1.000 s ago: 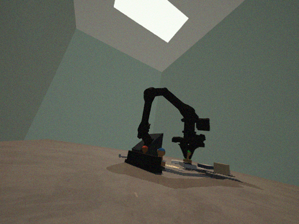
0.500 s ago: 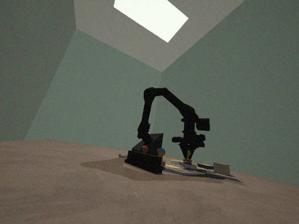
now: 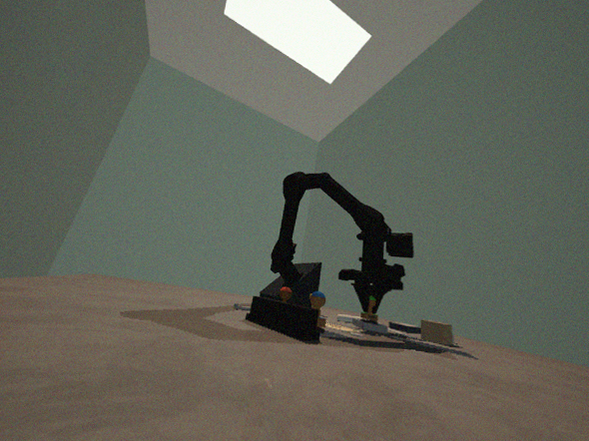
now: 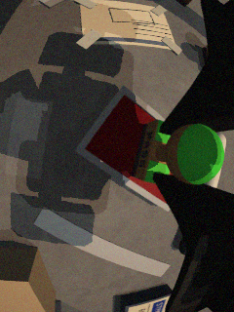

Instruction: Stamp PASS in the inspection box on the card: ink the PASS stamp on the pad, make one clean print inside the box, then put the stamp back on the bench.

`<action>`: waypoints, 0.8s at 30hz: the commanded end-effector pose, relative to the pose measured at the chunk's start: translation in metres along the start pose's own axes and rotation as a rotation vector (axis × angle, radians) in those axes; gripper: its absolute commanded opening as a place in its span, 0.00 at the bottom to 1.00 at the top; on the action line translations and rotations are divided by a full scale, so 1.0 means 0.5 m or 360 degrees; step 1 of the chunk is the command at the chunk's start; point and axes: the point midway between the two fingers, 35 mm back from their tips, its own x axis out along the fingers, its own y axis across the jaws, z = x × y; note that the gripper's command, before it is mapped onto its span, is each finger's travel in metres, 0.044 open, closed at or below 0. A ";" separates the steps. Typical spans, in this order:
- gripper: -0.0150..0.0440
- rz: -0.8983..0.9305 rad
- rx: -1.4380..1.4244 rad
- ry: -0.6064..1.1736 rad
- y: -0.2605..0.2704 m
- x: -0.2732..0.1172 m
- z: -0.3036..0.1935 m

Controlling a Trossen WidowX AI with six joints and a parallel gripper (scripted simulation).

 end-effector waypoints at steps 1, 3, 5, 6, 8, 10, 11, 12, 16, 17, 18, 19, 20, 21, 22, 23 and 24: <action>0.25 -0.0005 -0.0001 -0.0001 -0.002 0.004 0.002; 0.25 -0.0005 -0.0001 -0.0001 -0.002 0.004 0.002; 0.25 -0.0005 -0.0001 -0.0001 -0.001 0.002 0.002; 0.25 -0.0004 -0.0001 -0.0001 -0.001 0.001 0.002; 0.25 -0.0004 -0.0001 -0.0001 -0.001 -0.001 0.002; 0.25 -0.0004 -0.0001 -0.0001 -0.001 -0.003 0.002; 0.25 -0.0004 -0.0001 -0.0001 -0.001 -0.004 0.002; 0.25 -0.0004 -0.0001 -0.0001 -0.001 -0.005 0.002; 0.25 -0.0004 -0.0001 -0.0001 -0.001 -0.008 0.002; 0.25 -0.0004 -0.0001 -0.0001 -0.001 -0.009 0.002; 0.25 -0.0004 -0.0001 -0.0001 -0.001 -0.010 0.002; 0.25 -0.0004 -0.0001 -0.0001 -0.001 -0.011 0.002; 0.25 -0.0004 -0.0001 -0.0001 -0.001 -0.012 0.002; 0.25 -0.0004 -0.0001 -0.0001 -0.001 -0.013 0.002; 0.25 -0.0004 -0.0001 -0.0001 -0.001 -0.014 0.002; 0.25 -0.0004 -0.0001 -0.0001 -0.001 -0.015 0.002; 0.25 -0.0004 -0.0001 -0.0001 -0.001 -0.016 0.002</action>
